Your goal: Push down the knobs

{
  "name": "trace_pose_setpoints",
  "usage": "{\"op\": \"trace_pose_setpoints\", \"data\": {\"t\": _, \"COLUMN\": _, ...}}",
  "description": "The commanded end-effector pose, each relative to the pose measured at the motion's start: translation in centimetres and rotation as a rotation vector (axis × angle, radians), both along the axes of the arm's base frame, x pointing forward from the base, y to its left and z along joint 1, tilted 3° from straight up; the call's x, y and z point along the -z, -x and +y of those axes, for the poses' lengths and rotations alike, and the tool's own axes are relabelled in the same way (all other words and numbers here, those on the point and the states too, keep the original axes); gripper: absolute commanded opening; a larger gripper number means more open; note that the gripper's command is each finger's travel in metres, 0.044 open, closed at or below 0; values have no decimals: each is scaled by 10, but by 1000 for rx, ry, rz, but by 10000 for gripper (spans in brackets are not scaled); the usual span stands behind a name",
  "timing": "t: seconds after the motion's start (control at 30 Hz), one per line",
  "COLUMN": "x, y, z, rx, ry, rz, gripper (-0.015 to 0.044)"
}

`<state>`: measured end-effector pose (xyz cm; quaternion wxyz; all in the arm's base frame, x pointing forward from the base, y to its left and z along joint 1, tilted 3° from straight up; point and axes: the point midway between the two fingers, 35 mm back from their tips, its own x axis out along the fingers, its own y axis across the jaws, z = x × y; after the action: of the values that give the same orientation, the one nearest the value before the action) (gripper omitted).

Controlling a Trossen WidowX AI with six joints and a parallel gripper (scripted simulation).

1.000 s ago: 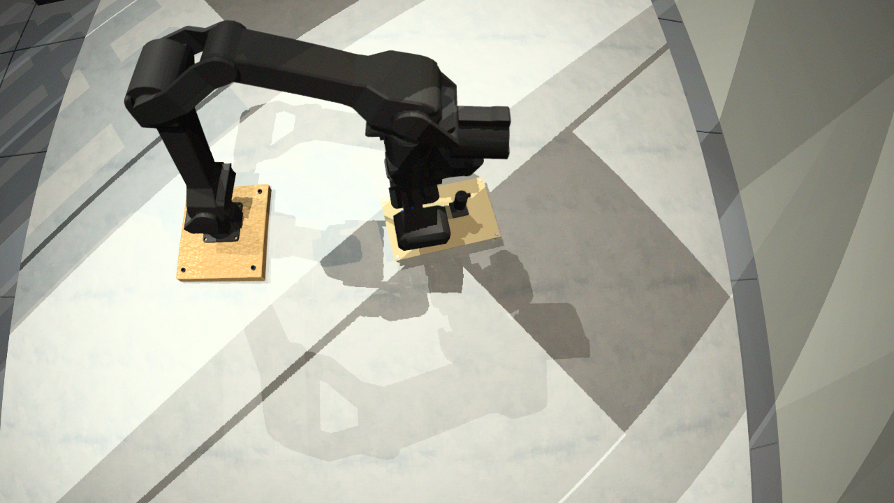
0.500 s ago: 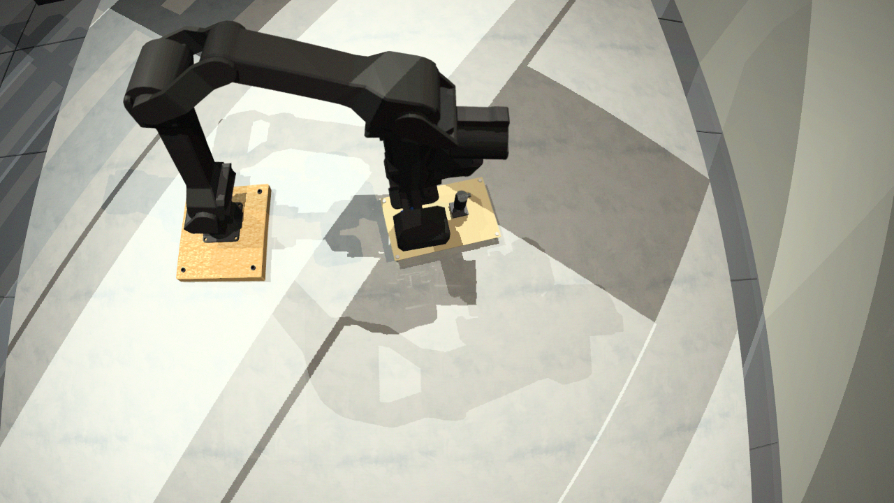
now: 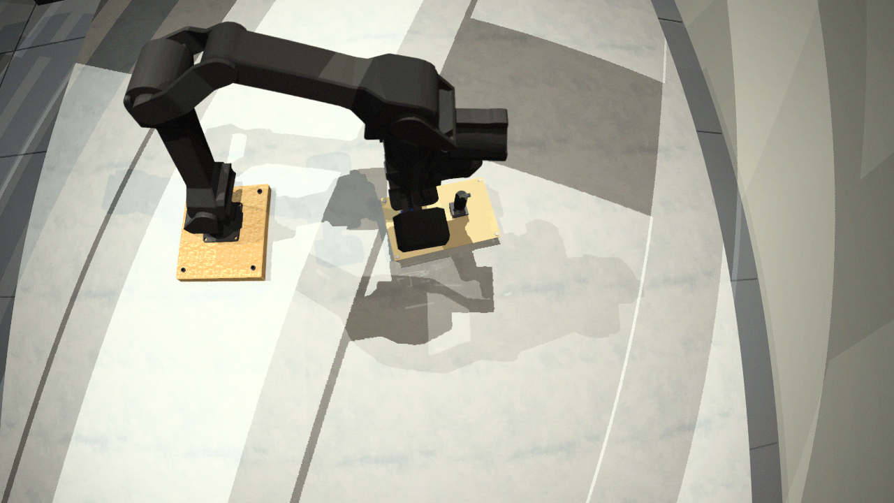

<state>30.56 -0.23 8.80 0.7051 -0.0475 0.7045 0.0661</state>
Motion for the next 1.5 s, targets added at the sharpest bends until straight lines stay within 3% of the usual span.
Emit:
{"op": "trace_pose_setpoints", "data": {"t": 0.0, "x": 8, "y": 0, "z": 0, "rx": -3, "ry": 4, "rz": 10, "gripper": 0}}
{"op": "trace_pose_setpoints", "data": {"t": 1.47, "x": 12, "y": 0, "z": 0, "rx": -3, "ry": 4, "rz": 10, "gripper": 0}}
